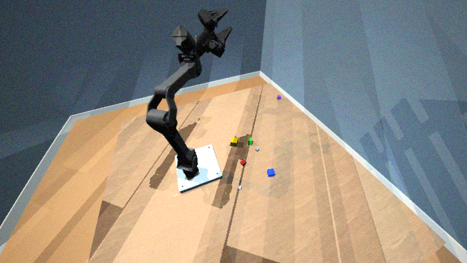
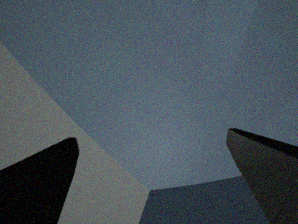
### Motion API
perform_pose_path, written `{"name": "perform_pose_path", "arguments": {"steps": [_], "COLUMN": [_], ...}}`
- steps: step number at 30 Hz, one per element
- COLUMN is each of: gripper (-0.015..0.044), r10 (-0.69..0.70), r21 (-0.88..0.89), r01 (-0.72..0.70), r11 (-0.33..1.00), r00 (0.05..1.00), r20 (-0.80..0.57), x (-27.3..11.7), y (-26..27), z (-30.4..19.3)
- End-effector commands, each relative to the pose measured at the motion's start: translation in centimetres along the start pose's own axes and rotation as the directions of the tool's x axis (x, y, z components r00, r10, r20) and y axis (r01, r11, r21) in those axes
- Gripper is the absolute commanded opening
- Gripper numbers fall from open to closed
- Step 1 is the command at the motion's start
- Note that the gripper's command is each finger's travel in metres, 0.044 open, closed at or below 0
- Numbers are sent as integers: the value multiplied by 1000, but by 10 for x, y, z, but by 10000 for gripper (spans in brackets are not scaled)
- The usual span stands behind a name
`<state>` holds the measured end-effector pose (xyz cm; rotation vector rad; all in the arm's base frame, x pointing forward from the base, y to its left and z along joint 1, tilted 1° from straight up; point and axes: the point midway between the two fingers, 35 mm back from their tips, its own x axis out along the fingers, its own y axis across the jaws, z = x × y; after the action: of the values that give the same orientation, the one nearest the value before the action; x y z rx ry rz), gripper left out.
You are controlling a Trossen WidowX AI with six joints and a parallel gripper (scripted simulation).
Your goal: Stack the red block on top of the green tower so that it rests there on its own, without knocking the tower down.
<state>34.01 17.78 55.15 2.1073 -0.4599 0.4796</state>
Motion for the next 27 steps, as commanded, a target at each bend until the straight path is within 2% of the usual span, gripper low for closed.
{"name": "perform_pose_path", "arguments": {"steps": [1,4,7,12,16,20,24,27], "gripper": [440,440,440,440,440,440,440,440], "r10": [-93,-184,-274,-416,-515,-595,-655,-685], "r21": [-316,-551,-730,-894,-916,-871,-799,-750], "r01": [96,188,273,375,397,355,257,156], "r11": [944,813,627,247,-65,-339,-544,-643], "r00": [995,981,954,874,773,636,466,321], "r20": [24,64,122,251,371,491,595,654], "x": [14,22,26,24,12,-10,-42,-71], "y": [-34,-62,-88,-125,-148,-164,-173,-175], "z": [29,58,93,158,215,273,328,364]}}
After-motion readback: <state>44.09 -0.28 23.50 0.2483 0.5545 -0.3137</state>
